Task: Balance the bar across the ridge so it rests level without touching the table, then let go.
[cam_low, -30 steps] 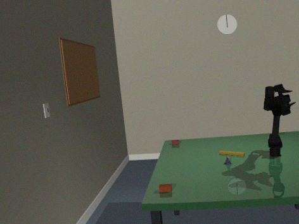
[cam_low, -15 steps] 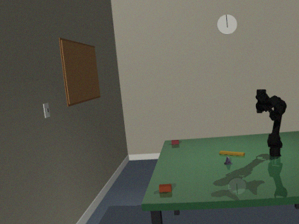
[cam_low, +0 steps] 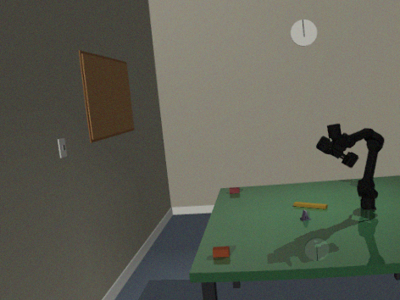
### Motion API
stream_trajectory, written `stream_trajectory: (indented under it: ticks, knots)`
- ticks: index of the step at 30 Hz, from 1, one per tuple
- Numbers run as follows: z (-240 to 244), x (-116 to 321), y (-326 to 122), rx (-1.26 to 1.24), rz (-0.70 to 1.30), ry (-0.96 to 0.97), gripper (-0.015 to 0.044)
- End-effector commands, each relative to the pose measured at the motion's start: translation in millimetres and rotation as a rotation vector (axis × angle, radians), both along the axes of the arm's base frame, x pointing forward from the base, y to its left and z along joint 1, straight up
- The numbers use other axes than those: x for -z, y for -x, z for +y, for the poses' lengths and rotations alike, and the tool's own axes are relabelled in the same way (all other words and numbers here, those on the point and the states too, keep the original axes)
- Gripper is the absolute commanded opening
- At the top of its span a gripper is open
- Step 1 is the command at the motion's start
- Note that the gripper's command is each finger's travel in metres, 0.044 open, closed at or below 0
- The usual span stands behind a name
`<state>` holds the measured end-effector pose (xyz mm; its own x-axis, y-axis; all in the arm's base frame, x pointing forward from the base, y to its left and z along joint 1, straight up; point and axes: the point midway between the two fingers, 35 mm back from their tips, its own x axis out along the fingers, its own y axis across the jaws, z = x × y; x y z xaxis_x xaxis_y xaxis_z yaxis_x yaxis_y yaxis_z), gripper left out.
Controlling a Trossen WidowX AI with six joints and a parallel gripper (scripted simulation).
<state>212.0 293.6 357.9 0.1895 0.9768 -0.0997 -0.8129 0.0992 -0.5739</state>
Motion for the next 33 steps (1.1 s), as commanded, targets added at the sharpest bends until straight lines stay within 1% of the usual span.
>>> stream_trajectory:
  ticks: [1, 10, 18, 26, 33]
  knots:
    - [-9, 17, -28, 0.102, 0.116, 0.045, 0.0315]
    - [-45, 54, -86, 0.355, 0.373, 0.123, 0.0315]
    - [-89, 88, -126, 0.588, 0.598, 0.171, 0.0315]
    - [-141, 122, -154, 0.827, 0.821, 0.202, 0.0315]
    - [-191, 150, -167, 1.037, 1.012, 0.216, 0.0315]
